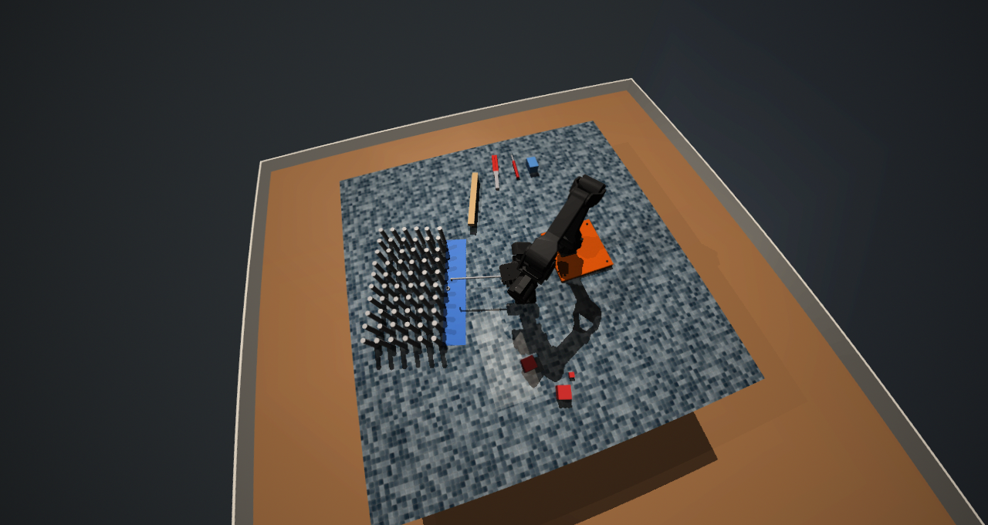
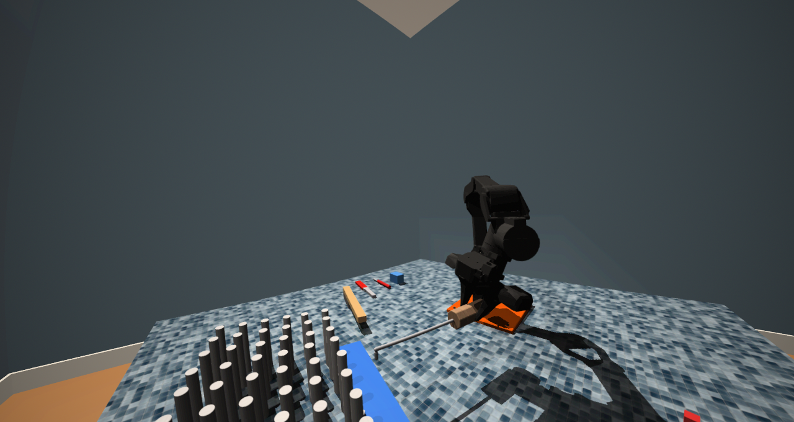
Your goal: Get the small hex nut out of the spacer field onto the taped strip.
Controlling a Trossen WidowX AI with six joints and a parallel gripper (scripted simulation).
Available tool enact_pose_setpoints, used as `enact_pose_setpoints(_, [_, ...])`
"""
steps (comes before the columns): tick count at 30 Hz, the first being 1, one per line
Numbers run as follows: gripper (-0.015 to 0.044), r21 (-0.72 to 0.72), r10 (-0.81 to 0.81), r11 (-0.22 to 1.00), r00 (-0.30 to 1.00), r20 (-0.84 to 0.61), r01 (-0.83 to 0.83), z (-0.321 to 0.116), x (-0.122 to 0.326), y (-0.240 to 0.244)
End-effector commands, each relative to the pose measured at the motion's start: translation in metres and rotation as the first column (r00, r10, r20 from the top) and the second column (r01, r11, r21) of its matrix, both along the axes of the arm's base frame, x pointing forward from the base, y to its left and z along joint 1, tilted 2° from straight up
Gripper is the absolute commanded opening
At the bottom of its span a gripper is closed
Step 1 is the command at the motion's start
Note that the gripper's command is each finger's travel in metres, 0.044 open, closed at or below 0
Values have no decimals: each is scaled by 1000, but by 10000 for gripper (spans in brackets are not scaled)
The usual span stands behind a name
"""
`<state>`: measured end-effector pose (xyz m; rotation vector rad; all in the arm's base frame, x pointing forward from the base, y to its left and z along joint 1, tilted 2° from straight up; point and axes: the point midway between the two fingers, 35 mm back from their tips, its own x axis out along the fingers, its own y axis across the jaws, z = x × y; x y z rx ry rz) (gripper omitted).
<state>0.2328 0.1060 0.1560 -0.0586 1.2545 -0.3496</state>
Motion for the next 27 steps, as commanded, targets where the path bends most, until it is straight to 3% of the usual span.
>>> enact_pose_setpoints(1, [0,-3,-5,1000,1000,9,5,22,-1,-2])
enact_pose_setpoints(8, [0,-3,-5,1000,1000,9,5,52,-5,-6])
enact_pose_setpoints(10, [0,0,21,1000,1000,-7,-21,36,-3,-1])
enact_pose_setpoints(18, [0,5,265,964,959,-96,-266,37,-3,19])
enact_pose_setpoints(27, [0,36,528,847,831,-176,-531,39,-4,42])
